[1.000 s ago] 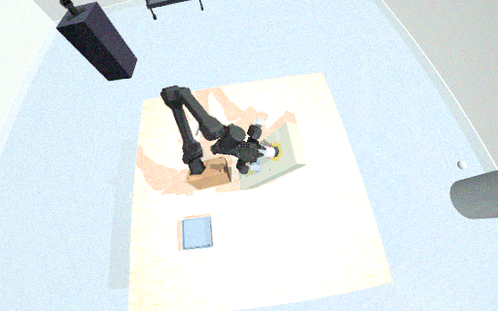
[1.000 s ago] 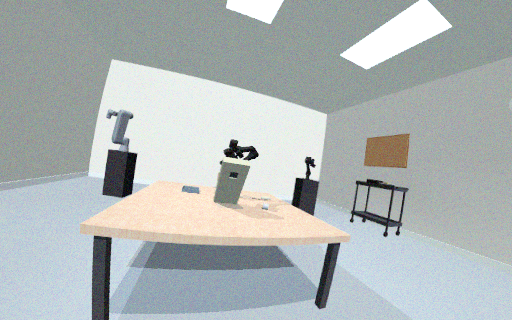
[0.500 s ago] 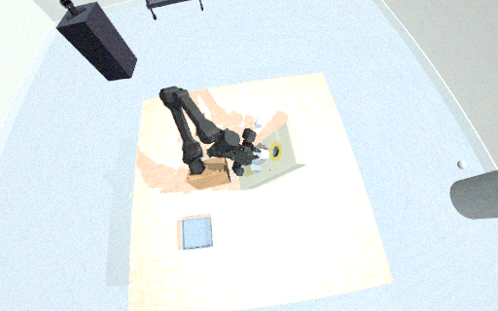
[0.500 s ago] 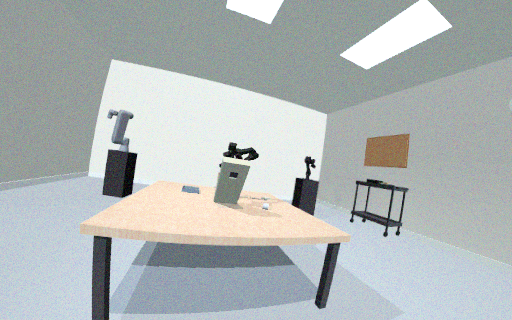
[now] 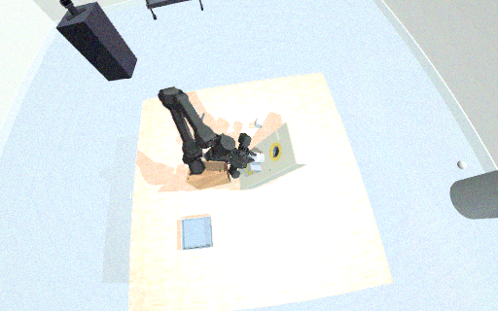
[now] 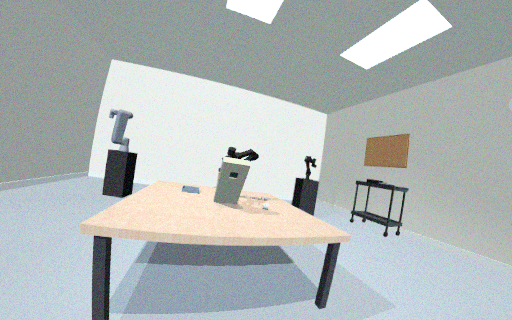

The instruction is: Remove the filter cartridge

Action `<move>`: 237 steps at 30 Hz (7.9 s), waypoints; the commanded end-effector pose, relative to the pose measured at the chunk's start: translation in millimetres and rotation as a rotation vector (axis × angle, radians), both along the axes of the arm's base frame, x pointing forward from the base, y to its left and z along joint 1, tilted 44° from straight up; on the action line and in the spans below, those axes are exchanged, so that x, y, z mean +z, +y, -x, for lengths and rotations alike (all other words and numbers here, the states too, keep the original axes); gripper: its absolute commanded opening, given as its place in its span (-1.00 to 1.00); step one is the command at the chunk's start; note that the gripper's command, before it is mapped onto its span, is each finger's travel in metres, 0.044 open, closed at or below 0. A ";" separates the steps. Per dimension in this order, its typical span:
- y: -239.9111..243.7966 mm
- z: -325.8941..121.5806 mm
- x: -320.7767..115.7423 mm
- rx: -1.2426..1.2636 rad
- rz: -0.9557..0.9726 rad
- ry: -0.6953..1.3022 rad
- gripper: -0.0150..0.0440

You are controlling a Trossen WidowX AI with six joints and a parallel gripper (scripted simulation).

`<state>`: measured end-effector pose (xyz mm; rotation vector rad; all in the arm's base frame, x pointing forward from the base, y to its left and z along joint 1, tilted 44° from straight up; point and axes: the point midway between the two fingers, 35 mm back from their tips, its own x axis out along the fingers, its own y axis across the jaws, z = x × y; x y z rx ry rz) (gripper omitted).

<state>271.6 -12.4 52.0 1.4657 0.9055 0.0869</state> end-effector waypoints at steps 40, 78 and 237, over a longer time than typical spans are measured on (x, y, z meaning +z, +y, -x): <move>-88.4 -58.5 105.3 -0.009 0.022 -0.025 0.85; 1.8 -2.7 -4.3 0.759 0.490 -0.258 0.54; -160.3 316.6 -266.9 -0.301 0.361 1.239 -0.49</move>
